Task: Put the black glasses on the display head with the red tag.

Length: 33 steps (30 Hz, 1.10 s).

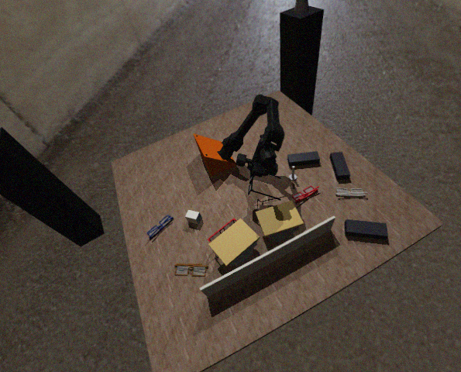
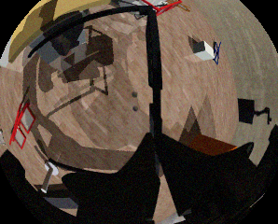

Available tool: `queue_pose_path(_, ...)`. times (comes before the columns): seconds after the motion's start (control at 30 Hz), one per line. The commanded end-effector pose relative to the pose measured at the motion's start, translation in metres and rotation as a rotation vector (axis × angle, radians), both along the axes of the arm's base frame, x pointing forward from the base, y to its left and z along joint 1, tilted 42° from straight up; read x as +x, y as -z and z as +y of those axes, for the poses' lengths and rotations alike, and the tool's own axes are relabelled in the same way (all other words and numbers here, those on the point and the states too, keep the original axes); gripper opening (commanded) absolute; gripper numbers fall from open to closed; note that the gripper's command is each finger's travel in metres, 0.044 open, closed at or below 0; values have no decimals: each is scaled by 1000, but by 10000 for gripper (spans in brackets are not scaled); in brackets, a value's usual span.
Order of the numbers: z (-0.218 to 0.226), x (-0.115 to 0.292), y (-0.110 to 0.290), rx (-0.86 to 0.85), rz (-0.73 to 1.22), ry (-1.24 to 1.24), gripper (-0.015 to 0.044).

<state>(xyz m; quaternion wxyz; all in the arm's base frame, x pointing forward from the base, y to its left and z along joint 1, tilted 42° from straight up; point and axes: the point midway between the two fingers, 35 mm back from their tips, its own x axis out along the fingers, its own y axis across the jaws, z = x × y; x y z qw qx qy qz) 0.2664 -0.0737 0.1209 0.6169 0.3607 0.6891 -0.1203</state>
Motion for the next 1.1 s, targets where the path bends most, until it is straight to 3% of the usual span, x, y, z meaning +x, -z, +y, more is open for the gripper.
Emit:
queue_pose_path(0.0,8,3,-12,-46,10,70,0)
queue_pose_path(0.57,51,3,-58,-171,-2,428,0)
queue_pose_path(1.07,87,-8,-101,-166,-82,772,0)
